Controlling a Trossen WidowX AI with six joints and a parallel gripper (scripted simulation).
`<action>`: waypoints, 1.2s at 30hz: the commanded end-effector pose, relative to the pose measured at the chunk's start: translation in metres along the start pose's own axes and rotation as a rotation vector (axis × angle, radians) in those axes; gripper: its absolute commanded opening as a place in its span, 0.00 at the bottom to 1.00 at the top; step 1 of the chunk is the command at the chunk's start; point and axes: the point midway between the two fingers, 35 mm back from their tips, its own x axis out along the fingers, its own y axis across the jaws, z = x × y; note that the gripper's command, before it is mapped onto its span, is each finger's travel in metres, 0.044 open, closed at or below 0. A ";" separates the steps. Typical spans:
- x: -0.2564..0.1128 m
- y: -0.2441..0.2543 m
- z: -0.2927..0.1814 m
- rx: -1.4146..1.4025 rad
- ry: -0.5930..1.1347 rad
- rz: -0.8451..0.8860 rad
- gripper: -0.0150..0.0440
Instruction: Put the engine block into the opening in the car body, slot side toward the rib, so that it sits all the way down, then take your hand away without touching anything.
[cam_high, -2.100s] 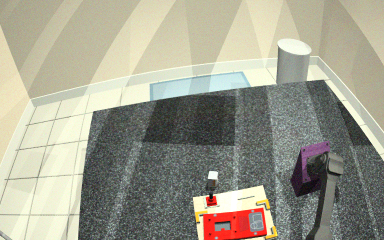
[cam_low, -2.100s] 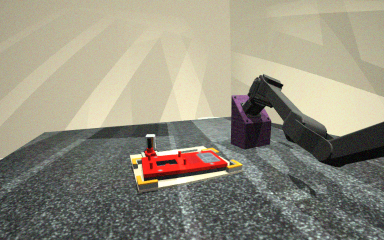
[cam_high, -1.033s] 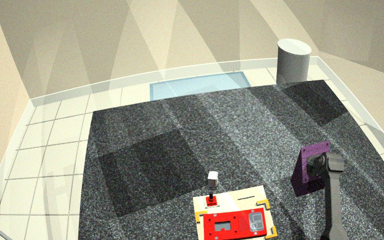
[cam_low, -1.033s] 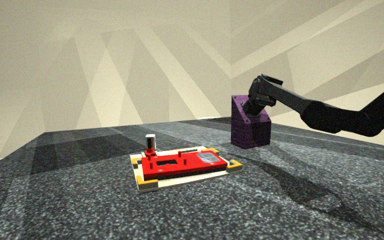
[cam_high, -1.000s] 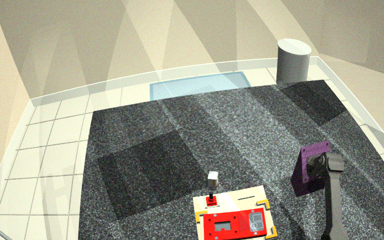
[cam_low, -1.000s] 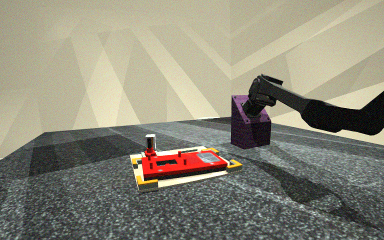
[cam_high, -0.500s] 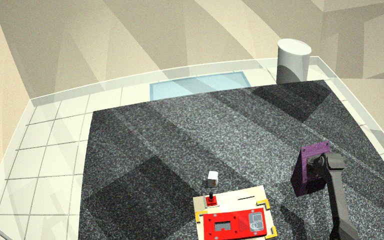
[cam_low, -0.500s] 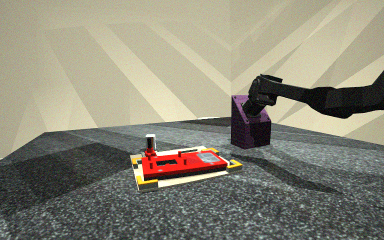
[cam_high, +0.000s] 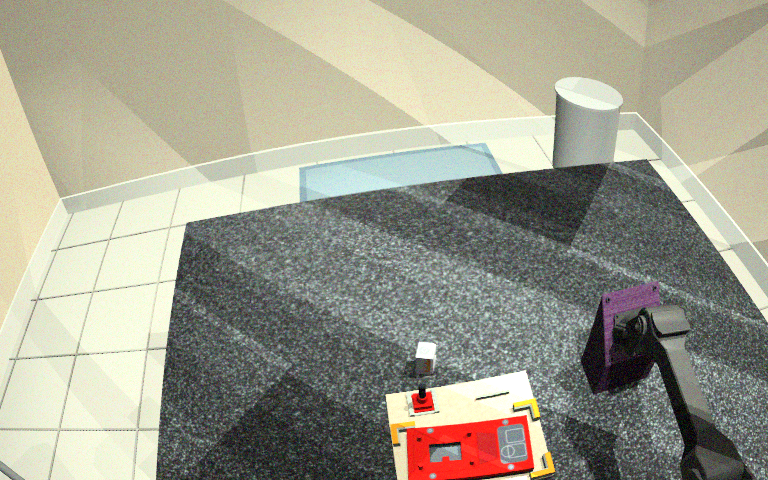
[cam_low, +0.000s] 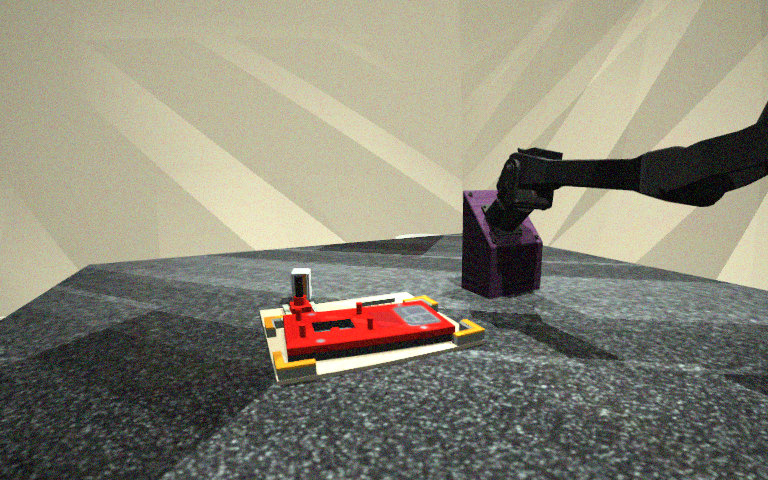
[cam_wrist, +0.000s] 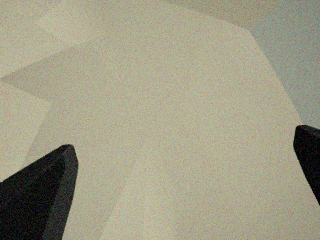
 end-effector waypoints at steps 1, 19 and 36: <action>0.011 -0.045 0.012 -0.104 -0.009 -0.115 1.00; 0.005 -0.216 0.054 -0.432 0.067 -0.564 1.00; -0.054 -0.352 0.077 -0.632 0.257 -0.942 1.00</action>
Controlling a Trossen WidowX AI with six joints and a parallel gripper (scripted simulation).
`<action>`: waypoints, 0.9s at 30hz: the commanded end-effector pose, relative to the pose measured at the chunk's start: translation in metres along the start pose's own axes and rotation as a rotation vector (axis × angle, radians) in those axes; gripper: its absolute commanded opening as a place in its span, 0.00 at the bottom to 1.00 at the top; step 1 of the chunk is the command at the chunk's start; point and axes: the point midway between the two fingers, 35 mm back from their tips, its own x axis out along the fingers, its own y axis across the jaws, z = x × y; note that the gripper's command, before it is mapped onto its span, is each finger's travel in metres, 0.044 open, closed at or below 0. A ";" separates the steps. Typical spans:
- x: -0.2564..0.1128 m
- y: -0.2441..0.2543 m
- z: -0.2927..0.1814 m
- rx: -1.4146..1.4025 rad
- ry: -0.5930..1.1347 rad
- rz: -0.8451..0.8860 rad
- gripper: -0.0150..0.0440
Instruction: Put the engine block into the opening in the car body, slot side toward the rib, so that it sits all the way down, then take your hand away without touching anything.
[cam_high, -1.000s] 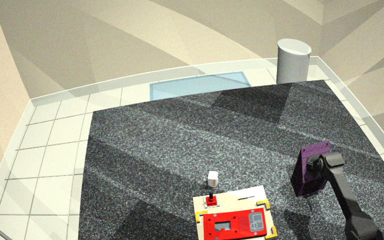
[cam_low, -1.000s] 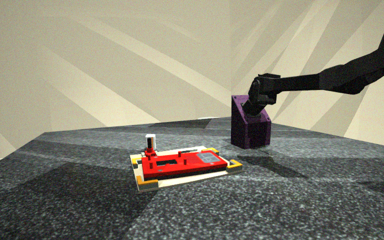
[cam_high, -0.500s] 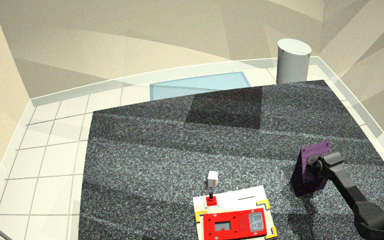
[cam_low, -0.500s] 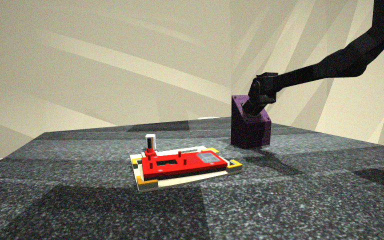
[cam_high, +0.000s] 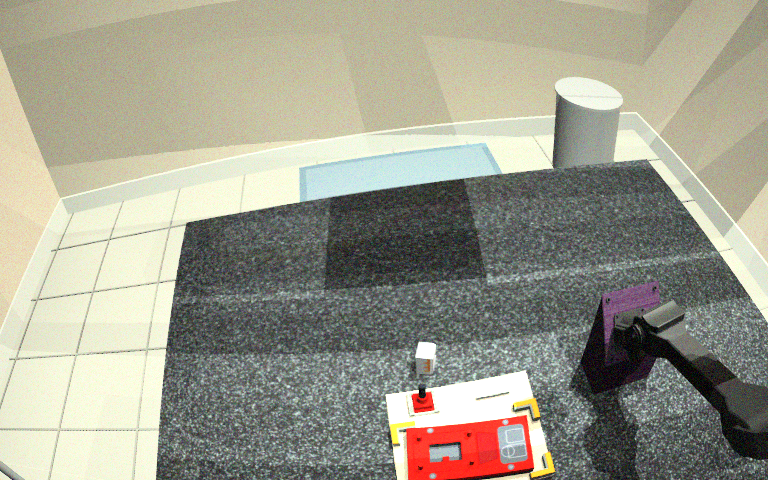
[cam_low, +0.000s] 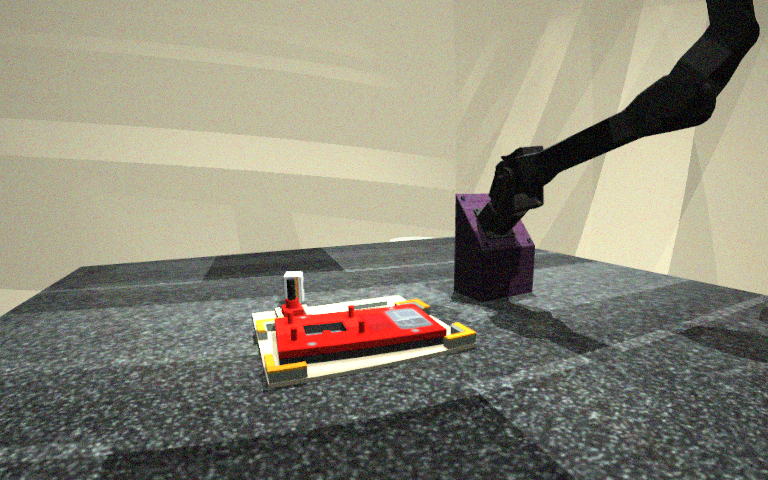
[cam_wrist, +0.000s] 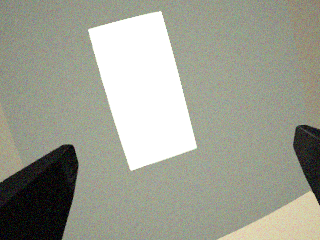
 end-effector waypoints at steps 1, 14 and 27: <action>0.015 -0.039 -0.017 -0.087 0.061 -0.101 1.00; 0.020 -0.131 -0.069 -0.344 0.286 -0.317 1.00; 0.003 -0.242 -0.125 -0.606 0.563 -0.530 1.00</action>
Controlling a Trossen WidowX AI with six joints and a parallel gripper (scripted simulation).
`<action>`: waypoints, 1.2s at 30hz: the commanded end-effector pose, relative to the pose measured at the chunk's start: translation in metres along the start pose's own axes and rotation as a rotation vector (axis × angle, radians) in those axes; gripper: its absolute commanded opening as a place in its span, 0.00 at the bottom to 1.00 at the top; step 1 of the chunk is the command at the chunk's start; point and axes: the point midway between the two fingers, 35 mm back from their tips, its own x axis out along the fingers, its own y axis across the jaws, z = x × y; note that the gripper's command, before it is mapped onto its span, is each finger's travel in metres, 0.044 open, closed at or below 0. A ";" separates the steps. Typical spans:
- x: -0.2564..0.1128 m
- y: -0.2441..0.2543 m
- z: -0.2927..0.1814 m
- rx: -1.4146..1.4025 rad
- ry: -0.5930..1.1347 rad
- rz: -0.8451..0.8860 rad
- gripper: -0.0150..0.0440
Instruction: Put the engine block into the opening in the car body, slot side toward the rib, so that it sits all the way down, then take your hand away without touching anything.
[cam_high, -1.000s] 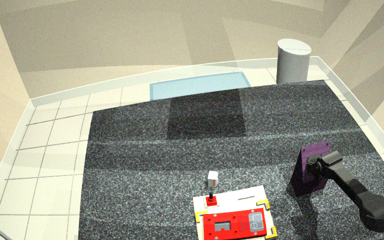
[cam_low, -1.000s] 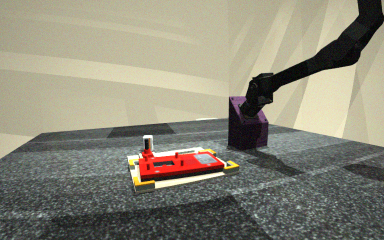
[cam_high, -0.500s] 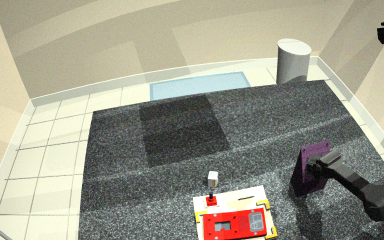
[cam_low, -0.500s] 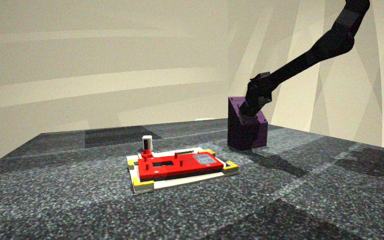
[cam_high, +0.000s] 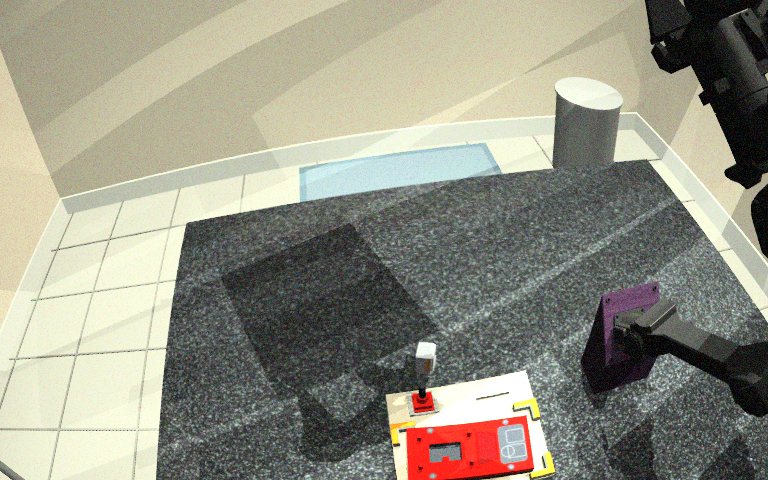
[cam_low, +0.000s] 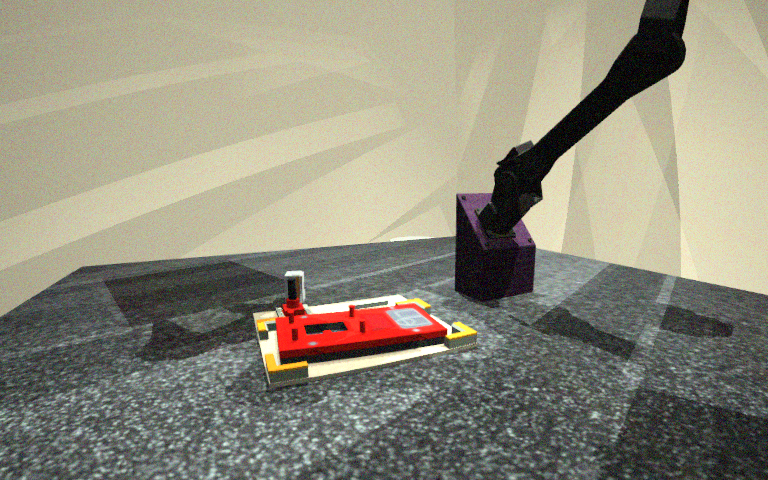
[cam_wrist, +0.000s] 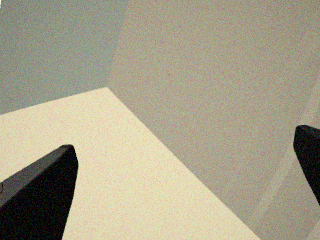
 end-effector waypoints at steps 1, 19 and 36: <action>0.018 -0.020 -0.032 -0.098 0.100 -0.061 1.00; 0.050 -0.099 -0.153 -0.423 0.492 -0.219 1.00; 0.038 -0.186 -0.261 -0.636 0.887 -0.334 1.00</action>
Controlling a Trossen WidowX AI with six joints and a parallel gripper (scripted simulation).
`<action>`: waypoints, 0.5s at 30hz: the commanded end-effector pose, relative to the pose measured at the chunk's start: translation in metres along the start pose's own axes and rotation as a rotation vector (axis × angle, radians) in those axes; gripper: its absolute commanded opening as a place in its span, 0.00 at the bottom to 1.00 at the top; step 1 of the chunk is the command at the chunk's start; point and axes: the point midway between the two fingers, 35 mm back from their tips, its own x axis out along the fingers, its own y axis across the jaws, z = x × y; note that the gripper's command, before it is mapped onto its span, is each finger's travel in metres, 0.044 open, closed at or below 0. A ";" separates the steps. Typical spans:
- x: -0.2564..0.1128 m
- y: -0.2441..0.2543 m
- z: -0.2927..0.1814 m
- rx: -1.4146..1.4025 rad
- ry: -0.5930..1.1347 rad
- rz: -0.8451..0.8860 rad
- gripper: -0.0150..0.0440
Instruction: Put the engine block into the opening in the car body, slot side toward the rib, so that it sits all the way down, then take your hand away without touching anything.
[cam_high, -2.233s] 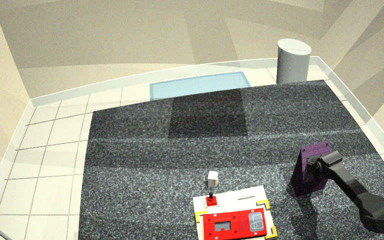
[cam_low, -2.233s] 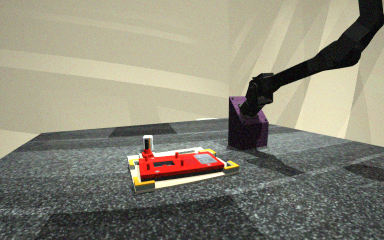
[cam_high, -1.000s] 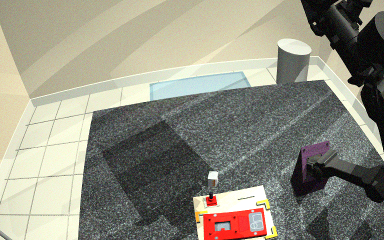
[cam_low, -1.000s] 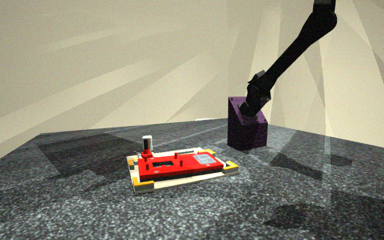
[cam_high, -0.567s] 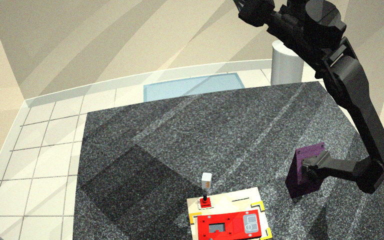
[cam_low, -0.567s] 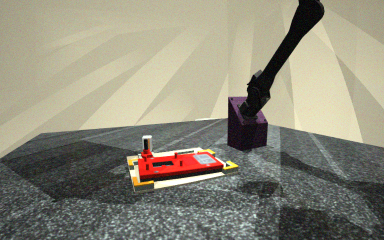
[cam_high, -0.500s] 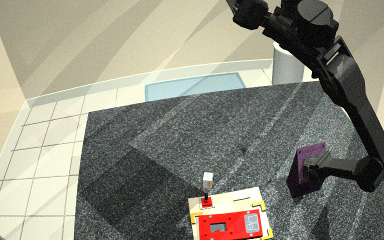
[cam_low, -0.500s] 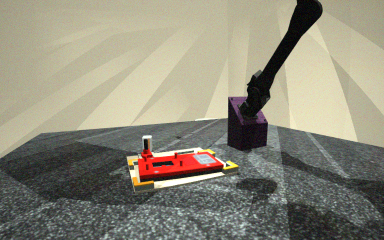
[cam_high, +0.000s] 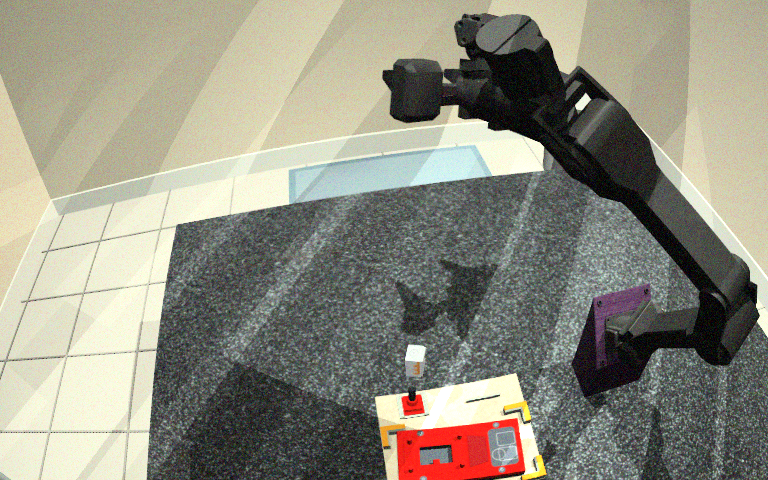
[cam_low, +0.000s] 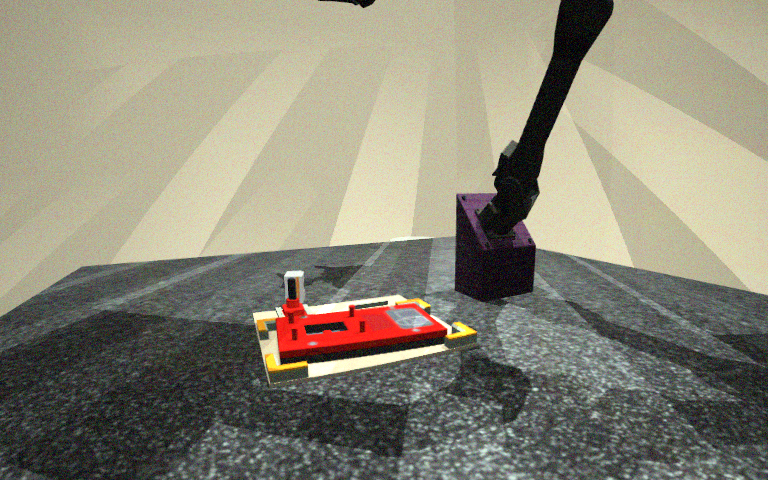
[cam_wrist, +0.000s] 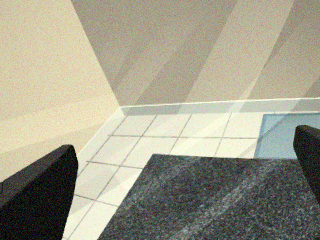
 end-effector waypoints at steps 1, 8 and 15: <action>0.022 -0.003 -0.030 -0.076 0.113 -0.015 1.00; 0.052 -0.008 -0.078 -0.223 0.299 -0.026 1.00; 0.073 -0.015 -0.128 -0.363 0.488 -0.013 1.00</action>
